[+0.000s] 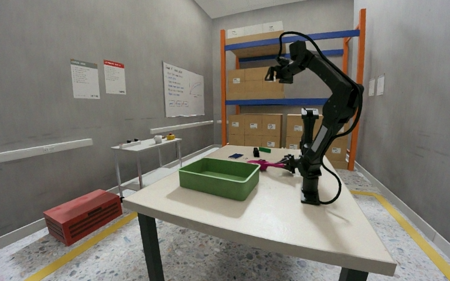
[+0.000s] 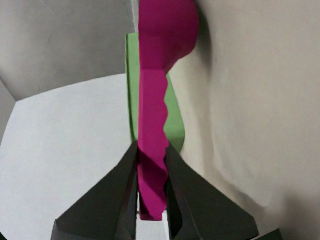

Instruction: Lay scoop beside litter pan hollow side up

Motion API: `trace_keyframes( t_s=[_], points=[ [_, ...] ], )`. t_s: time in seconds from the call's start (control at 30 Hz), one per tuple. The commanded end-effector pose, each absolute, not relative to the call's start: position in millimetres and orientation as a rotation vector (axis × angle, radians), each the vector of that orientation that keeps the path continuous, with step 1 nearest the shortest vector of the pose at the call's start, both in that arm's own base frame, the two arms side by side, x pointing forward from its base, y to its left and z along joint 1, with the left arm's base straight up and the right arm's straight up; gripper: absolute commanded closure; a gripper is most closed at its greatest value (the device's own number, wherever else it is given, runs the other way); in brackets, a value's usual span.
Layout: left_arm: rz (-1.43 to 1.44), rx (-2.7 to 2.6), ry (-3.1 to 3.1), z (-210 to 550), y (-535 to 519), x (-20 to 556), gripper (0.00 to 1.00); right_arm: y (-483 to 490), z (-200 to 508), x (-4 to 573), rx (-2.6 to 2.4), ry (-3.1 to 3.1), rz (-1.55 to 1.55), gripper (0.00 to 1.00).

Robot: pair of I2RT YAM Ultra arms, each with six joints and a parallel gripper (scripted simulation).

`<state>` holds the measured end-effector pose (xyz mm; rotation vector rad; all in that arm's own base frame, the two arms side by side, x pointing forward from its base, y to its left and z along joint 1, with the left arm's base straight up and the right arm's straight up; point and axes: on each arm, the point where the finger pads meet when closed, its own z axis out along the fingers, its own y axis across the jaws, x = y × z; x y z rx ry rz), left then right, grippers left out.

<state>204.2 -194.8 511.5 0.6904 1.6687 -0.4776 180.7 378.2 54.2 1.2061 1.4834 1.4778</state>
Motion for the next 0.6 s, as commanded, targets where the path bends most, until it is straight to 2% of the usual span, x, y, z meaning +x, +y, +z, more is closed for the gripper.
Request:
trace_keyframes(
  t_s=[0.0, 0.37, 0.43, 0.47, 0.5, 0.57],
  points=[
    [-0.477, 0.683, 1.657, 517.4, -190.6, 201.2, 0.0, 383.5, 62.5, 181.6, 1.232, 1.43, 1.525, 0.89],
    [-0.477, 0.683, 1.657, 517.4, -190.6, 201.2, 0.0, 384.4, 57.0, 180.1, 1.228, 1.437, 1.527, 0.89],
    [-0.477, 0.683, 1.657, 517.4, -190.6, 201.2, 0.0, 384.2, 55.6, 180.1, 1.222, 1.443, 1.517, 0.67],
    [-0.477, 0.683, 1.657, 517.4, -190.6, 201.2, 0.0, 384.1, 55.6, 180.2, 1.216, 1.446, 1.513, 0.58],
    [-0.477, 0.683, 1.657, 517.4, -190.6, 201.2, 0.0, 381.0, 53.6, 180.1, 1.211, 1.452, 1.505, 0.58],
    [-0.47, 0.693, 1.671, 513.3, -190.1, 200.5, 0.0, 387.5, 57.1, 177.7, 1.203, 1.475, 1.536, 0.35]
  ],
)
